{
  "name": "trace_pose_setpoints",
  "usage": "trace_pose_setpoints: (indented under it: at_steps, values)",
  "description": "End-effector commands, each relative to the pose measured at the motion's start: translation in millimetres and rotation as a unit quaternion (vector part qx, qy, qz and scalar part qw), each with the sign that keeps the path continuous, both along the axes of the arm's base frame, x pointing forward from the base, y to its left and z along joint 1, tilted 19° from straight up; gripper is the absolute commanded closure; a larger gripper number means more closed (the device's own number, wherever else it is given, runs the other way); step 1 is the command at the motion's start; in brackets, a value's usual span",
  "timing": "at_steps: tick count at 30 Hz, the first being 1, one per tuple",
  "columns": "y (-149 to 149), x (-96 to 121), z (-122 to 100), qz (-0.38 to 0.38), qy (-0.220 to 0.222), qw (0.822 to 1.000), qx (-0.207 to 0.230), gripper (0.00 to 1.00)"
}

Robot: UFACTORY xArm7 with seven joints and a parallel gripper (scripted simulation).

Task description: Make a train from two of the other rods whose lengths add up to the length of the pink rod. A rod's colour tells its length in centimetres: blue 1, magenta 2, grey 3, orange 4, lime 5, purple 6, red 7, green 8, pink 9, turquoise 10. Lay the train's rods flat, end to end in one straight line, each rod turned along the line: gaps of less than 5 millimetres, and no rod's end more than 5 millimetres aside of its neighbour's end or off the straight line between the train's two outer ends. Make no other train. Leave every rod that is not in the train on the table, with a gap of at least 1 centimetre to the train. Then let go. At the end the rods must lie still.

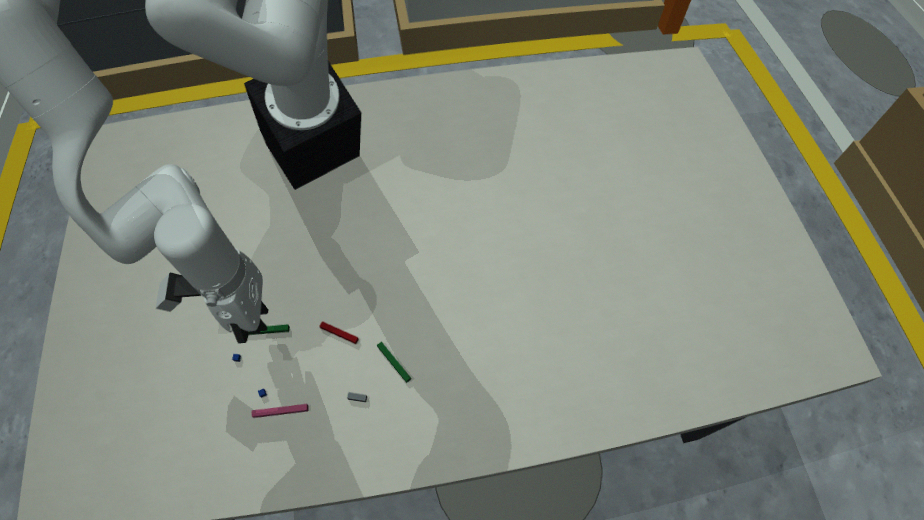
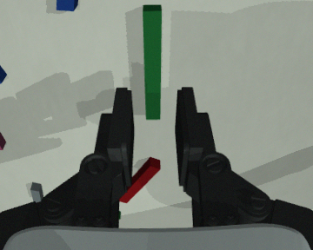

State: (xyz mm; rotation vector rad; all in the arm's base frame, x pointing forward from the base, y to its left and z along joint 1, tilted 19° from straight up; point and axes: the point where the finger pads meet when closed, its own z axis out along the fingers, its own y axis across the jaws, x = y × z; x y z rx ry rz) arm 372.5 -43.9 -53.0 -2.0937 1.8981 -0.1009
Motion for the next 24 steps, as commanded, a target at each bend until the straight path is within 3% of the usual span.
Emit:
trace_pose_setpoints:
  at_steps: [1,24]
  values:
    - [1.0,2.7,-6.3,0.0,-0.001,1.0,-0.001,0.76]
    - [4.9,7.8,-25.4,0.0,-0.001,1.0,-0.001,0.76]
